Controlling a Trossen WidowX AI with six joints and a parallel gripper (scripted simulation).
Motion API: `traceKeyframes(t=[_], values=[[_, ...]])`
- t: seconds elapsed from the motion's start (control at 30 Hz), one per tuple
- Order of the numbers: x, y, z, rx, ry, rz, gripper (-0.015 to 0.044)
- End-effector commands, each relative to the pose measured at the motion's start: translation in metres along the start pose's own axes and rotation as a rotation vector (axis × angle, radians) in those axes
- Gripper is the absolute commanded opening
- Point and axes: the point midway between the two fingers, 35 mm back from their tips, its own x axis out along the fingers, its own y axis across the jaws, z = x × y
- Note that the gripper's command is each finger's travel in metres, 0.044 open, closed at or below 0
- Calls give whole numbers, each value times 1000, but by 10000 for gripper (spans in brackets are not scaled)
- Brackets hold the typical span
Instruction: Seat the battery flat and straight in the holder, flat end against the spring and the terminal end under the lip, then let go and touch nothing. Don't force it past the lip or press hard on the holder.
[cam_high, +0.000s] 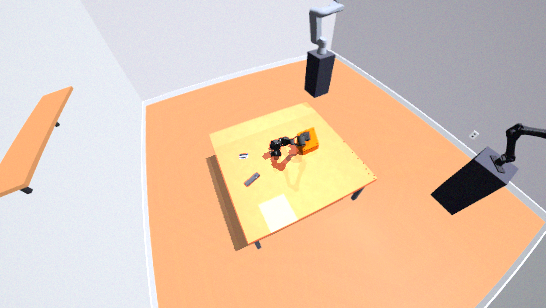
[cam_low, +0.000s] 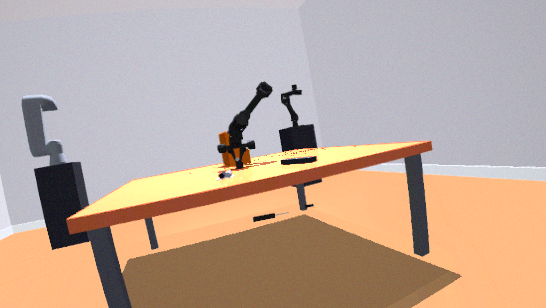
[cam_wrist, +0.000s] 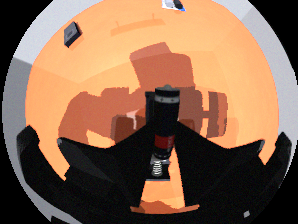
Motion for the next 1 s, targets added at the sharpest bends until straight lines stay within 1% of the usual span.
traceKeyframes(t=[0.0, 0.6, 0.97], values=[[1, -1, -2, 5, -17, -8, 60], [0, 4, -9, 18, -123, -9, 60], [-1, 4, -15, 18, -127, -4, 60]])
